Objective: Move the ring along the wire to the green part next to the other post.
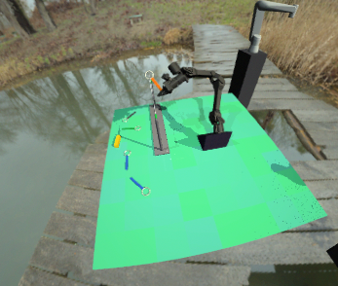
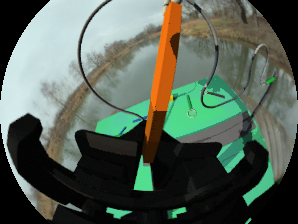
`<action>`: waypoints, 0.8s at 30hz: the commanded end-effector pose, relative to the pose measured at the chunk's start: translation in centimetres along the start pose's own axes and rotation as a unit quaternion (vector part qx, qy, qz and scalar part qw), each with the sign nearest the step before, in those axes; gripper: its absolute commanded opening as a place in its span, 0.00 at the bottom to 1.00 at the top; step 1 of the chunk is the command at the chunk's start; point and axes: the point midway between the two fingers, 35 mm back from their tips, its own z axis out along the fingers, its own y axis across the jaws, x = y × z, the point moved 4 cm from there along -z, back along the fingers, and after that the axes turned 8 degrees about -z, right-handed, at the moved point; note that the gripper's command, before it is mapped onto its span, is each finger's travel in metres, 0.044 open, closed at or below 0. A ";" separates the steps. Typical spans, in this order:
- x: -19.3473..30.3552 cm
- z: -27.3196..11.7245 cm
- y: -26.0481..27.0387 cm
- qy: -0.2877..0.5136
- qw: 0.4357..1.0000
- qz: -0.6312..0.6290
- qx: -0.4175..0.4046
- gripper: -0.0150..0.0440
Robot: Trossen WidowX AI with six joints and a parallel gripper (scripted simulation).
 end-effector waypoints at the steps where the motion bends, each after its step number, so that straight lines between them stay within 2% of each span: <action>1: 0.0 0.0 0.0 -0.002 0.999 -0.029 0.014 0.00; 24: 0.2 0.1 -0.6 -0.009 0.985 -0.154 0.083 0.00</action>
